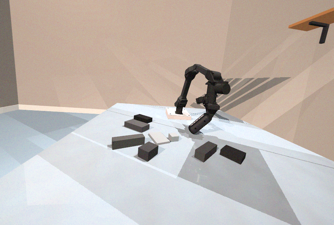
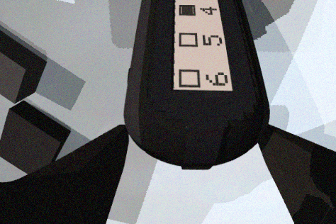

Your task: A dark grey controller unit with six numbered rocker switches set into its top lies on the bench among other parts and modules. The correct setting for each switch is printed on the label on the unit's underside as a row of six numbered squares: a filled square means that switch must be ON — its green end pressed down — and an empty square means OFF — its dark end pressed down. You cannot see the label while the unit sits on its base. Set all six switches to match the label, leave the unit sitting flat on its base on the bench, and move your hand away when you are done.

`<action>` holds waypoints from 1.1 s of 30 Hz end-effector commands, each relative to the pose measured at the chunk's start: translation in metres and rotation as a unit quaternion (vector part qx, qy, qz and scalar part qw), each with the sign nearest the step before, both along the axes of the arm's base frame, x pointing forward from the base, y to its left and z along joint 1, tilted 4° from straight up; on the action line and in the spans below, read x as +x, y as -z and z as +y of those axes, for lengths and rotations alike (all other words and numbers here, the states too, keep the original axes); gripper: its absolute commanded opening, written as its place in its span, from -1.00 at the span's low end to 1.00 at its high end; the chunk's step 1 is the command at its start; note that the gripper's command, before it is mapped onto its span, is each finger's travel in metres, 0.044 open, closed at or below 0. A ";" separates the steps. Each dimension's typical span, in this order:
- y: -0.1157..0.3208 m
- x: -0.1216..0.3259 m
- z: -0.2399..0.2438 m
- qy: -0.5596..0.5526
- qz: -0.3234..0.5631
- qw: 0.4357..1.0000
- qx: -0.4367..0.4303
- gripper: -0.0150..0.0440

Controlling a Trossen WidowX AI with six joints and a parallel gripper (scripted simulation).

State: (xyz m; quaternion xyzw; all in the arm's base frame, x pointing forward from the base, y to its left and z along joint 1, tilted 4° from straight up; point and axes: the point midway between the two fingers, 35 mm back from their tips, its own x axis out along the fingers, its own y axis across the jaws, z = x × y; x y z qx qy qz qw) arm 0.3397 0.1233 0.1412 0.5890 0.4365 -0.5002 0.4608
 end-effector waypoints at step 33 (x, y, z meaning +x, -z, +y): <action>0.025 0.007 0.019 0.004 0.009 1.000 -0.003 0.65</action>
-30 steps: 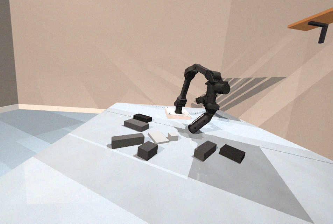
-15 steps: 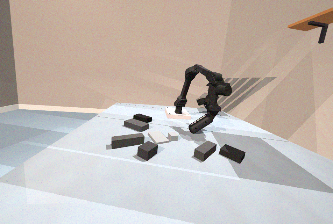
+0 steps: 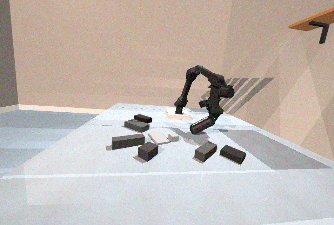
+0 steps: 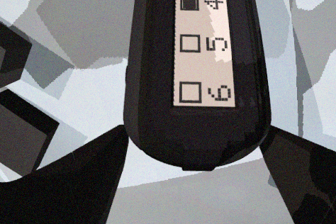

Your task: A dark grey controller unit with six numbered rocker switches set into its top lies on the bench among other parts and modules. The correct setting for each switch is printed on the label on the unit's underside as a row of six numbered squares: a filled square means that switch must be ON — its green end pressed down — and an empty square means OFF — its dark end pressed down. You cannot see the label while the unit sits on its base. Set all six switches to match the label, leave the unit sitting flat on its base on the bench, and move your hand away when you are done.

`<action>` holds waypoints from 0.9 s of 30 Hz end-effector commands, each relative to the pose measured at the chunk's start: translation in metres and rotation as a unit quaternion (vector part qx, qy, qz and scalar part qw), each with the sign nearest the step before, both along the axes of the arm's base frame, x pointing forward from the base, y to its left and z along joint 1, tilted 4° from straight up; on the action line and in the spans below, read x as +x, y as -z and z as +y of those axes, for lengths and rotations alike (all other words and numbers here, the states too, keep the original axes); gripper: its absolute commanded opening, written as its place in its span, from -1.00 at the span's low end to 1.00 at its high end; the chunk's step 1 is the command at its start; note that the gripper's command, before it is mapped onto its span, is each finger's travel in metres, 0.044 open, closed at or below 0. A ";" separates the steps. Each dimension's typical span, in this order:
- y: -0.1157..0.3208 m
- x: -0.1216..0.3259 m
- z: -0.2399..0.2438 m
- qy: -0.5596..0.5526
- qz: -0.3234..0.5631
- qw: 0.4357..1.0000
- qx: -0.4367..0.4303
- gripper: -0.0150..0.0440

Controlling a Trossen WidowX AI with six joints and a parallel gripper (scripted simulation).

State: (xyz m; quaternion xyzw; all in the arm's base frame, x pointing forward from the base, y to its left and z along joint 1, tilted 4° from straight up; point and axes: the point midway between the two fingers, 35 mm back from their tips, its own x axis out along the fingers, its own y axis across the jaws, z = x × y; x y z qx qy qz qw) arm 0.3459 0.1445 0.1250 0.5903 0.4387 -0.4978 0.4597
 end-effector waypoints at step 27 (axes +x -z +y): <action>0.025 0.005 0.011 0.005 0.009 1.000 -0.006 0.65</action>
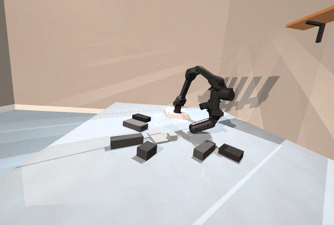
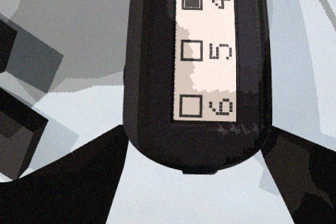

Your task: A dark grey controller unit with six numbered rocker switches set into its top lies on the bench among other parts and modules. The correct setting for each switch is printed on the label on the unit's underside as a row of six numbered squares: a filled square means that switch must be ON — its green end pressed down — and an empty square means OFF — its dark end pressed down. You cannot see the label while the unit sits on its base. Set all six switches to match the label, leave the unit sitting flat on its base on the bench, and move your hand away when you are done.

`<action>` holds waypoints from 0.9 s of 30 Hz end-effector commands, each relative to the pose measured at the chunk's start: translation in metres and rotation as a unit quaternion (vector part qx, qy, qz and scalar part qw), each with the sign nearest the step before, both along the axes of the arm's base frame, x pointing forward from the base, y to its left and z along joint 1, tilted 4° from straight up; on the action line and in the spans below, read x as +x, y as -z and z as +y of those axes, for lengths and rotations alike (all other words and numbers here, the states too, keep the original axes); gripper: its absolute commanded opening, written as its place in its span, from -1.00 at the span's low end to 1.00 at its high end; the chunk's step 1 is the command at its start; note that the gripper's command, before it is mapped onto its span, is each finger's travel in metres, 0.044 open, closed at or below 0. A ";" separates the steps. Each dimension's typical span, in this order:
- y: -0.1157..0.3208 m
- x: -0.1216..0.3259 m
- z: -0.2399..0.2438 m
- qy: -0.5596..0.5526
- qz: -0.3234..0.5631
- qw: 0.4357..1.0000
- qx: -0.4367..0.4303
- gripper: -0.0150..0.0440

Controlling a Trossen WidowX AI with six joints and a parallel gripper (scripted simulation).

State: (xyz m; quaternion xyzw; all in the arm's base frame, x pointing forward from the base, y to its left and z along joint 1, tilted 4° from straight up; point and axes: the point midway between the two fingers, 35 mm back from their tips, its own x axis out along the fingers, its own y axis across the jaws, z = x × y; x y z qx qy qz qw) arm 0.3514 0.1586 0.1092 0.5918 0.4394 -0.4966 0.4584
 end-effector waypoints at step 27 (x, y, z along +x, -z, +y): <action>0.028 0.003 0.006 0.005 0.010 1.000 -0.008 0.65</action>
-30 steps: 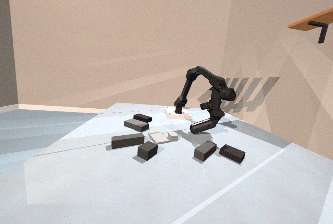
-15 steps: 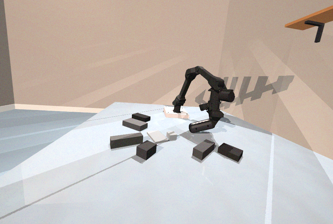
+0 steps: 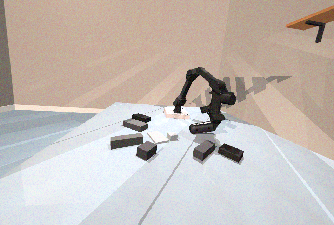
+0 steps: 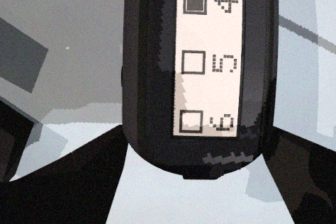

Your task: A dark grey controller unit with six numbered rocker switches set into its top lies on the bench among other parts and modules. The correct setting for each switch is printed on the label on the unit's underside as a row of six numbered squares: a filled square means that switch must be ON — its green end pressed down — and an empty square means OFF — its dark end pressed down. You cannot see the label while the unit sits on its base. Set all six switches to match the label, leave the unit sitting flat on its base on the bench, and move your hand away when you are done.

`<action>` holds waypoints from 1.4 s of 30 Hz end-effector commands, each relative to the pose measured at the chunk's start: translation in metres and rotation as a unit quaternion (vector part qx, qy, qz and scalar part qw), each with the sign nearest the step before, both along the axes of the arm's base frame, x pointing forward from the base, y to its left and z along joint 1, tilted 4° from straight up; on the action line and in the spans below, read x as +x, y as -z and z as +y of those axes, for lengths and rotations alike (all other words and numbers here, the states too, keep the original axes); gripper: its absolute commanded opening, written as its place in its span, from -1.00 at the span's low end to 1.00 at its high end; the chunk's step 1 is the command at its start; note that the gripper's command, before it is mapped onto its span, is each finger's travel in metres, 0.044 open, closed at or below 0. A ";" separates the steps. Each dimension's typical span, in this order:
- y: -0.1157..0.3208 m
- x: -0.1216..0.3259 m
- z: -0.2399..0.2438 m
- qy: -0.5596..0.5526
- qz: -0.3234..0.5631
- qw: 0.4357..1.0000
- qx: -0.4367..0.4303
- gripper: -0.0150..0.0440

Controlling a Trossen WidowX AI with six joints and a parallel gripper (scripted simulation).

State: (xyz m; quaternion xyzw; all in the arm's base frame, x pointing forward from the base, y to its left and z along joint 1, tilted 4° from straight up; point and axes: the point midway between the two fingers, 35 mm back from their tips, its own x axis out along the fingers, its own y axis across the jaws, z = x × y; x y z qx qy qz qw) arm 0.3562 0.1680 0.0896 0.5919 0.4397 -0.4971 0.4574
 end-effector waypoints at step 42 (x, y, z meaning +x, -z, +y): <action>0.039 0.001 0.000 0.004 0.009 1.000 -0.009 0.65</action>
